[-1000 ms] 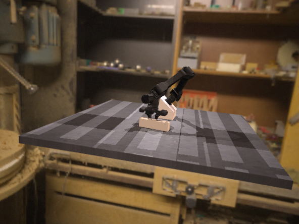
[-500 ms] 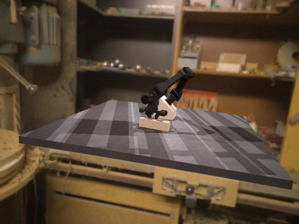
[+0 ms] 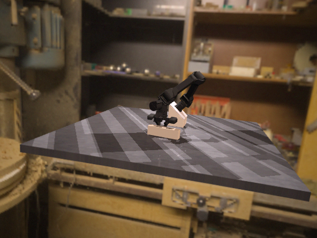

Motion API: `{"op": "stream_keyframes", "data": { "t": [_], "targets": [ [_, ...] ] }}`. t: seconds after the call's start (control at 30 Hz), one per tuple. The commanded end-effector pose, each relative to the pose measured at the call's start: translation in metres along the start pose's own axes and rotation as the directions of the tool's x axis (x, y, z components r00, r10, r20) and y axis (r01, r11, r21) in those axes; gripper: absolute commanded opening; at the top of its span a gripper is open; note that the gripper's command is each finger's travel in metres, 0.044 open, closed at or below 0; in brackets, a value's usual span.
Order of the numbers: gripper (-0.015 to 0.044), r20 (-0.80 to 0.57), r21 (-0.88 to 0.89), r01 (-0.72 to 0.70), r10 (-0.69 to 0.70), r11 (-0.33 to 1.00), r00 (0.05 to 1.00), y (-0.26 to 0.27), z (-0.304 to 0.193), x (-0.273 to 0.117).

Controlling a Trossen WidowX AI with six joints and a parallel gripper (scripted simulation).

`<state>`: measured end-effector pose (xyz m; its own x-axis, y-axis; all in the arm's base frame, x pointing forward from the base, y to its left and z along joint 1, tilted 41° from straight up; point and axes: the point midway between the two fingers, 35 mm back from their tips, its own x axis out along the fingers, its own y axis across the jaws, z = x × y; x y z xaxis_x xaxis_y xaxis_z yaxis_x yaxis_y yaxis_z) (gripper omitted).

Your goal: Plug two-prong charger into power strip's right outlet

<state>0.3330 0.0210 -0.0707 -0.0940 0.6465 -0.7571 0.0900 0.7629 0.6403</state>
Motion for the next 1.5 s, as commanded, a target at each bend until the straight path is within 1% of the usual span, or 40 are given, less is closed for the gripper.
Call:
{"op": "stream_keyframes", "data": {
  "t": [0.0,1.47],
  "targets": [
    [0.0000,0.034,-0.022,0.003,-0.003,1.000,0.999,0.0004,0.0140,-0.0029],
    [0.0000,0.034,-0.022,0.004,-0.003,1.000,0.999,0.0005,0.0123,-0.0058]
  ]
}}
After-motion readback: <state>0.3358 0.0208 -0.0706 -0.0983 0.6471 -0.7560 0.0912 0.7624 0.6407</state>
